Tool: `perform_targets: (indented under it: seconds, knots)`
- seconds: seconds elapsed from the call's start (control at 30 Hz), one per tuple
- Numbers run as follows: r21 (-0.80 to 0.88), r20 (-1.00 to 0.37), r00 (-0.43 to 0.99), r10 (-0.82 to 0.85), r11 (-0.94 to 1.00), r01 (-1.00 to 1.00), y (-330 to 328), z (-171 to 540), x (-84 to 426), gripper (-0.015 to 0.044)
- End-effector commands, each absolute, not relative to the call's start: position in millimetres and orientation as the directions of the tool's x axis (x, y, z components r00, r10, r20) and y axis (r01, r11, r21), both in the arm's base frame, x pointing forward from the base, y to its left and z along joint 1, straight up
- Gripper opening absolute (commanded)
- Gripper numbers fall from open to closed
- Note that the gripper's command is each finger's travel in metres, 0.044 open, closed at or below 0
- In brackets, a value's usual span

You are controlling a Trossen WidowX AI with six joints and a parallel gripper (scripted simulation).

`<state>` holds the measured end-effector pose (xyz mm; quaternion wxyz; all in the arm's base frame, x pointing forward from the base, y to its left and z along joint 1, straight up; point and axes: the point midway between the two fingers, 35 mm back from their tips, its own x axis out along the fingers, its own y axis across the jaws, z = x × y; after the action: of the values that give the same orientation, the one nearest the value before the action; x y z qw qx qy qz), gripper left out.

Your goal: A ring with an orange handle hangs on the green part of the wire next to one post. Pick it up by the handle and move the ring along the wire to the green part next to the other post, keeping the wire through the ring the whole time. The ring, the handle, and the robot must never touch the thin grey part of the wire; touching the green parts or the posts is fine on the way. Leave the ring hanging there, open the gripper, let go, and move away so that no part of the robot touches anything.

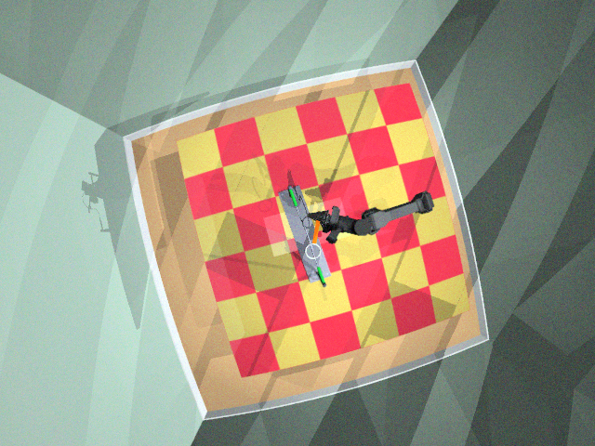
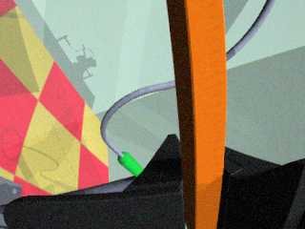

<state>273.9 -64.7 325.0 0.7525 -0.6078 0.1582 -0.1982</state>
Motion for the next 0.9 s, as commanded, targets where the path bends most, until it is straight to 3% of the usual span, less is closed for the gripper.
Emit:
perform_targets:
  seconds: [0.0,0.43,0.87]
  knots:
    - [-0.988,0.04,0.87,-0.492,0.113,0.109,-66,327,274,-0.015]
    - [-0.991,0.13,0.867,-0.48,-0.05,0.122,-67,332,274,-0.015]
    - [-0.992,0.119,0.868,-0.482,-0.028,0.12,-69,316,274,-0.015]
